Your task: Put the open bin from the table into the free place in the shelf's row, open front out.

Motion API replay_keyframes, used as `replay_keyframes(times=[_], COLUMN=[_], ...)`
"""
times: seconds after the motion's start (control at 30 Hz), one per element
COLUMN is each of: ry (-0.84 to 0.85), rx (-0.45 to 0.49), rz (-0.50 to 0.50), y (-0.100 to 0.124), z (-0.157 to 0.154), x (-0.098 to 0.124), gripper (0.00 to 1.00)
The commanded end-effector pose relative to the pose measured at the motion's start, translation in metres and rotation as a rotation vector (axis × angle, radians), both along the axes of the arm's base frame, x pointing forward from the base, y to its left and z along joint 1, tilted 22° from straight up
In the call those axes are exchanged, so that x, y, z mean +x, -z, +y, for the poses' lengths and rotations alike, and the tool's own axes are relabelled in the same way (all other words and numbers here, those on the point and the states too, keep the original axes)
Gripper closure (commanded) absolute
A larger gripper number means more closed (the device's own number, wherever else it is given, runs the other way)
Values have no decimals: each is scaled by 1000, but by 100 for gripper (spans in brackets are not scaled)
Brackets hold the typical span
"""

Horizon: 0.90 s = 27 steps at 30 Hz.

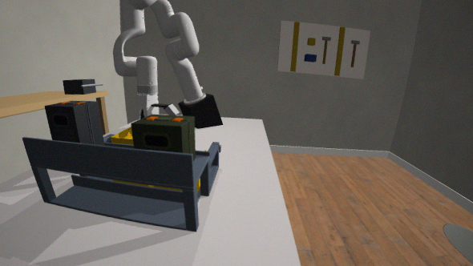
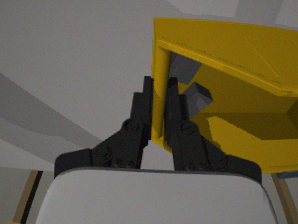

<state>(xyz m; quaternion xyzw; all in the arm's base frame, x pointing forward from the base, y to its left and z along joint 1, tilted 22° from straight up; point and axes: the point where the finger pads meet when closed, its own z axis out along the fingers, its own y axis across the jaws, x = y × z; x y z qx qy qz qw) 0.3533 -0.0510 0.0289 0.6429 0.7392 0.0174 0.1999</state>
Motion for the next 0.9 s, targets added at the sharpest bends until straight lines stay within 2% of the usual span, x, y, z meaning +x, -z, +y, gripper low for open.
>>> replay_keyframes(times=[0.0,0.63,0.87], ry=[0,6,6], rx=[0,-2,-2], rz=[3,26,26], y=[-1,-1,-3], z=[0,0,2], x=[1,1,10], gripper=[100,100,100])
